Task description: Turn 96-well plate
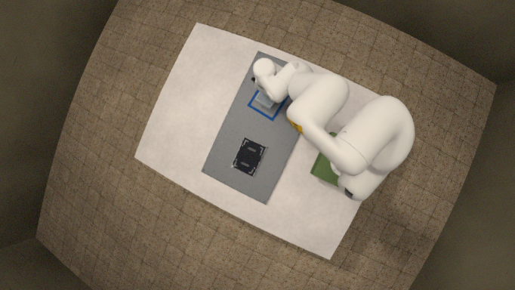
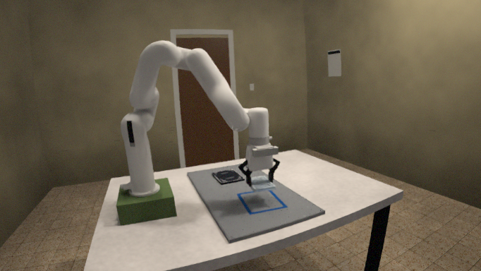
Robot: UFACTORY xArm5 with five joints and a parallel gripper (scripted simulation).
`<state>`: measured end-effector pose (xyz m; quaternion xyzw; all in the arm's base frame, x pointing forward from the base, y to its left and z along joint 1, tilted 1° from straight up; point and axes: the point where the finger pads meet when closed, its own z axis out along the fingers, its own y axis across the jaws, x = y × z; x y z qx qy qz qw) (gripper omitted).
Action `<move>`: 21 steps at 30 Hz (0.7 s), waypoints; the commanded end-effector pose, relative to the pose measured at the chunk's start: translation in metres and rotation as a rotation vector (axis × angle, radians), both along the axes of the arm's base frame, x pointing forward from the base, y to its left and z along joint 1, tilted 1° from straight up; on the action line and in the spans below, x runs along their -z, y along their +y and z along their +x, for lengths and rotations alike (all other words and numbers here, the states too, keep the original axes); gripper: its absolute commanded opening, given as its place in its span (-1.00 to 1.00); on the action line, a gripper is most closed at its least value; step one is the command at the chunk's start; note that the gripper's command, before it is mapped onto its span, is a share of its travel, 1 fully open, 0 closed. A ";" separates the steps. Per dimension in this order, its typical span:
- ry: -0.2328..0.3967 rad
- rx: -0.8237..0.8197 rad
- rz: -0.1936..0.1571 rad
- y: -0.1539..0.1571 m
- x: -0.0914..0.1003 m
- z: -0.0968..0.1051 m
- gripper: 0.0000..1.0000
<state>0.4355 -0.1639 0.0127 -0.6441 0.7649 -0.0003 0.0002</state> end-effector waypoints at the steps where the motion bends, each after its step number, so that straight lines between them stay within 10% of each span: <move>1: 0.000 0.000 -0.011 0.000 -0.004 0.001 -1.00; 21: 0.000 0.000 -0.011 0.000 -0.016 0.001 -1.00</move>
